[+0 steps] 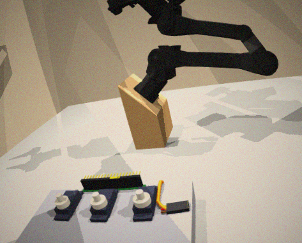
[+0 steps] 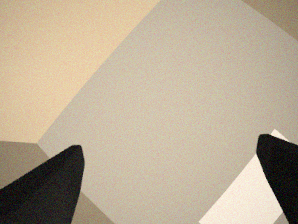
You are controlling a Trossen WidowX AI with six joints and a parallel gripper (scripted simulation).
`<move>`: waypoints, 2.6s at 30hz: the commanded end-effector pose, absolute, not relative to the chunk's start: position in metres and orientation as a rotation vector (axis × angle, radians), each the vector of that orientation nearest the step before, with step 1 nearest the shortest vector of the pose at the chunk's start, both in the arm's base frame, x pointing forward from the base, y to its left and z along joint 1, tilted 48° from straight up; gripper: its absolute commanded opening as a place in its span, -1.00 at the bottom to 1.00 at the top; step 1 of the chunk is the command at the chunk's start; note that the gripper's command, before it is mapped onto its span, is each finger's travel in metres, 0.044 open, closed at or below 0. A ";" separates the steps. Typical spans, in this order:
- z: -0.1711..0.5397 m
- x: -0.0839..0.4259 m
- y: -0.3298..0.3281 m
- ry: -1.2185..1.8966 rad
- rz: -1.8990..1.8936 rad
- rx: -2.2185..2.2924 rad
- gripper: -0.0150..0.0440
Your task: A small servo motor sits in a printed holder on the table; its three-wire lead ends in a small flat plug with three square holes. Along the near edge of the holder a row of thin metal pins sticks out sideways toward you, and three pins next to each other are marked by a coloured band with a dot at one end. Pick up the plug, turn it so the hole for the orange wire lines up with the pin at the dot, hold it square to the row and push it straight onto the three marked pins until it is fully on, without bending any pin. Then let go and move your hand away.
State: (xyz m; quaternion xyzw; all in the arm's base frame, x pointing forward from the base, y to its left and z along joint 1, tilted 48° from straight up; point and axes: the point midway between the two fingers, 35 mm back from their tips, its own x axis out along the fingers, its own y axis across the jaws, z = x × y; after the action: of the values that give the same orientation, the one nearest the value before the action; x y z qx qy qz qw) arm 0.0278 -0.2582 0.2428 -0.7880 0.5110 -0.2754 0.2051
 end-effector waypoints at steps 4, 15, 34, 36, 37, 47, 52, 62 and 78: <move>0.243 0.030 -0.258 1.404 -0.773 -2.188 0.51; 0.250 0.055 -0.260 1.206 -0.814 -2.096 -0.10; 0.262 0.111 -0.253 0.809 -0.825 -1.842 -0.10; 0.264 0.117 -0.252 0.772 -0.821 -1.811 -0.10; 0.264 0.120 -0.251 0.753 -0.818 -1.796 -0.10; 0.271 0.150 -0.241 0.580 -0.783 -1.638 -0.10; 0.274 0.164 -0.234 0.501 -0.759 -1.555 -0.10; 0.280 0.192 -0.218 0.359 -0.698 -1.383 -0.10; 0.291 0.233 -0.184 0.176 -0.576 -1.100 -0.10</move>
State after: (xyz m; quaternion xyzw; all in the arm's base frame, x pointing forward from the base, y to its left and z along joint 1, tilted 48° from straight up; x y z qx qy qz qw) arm 0.2250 -0.1906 0.2869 -0.5396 0.0968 -0.2781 0.7887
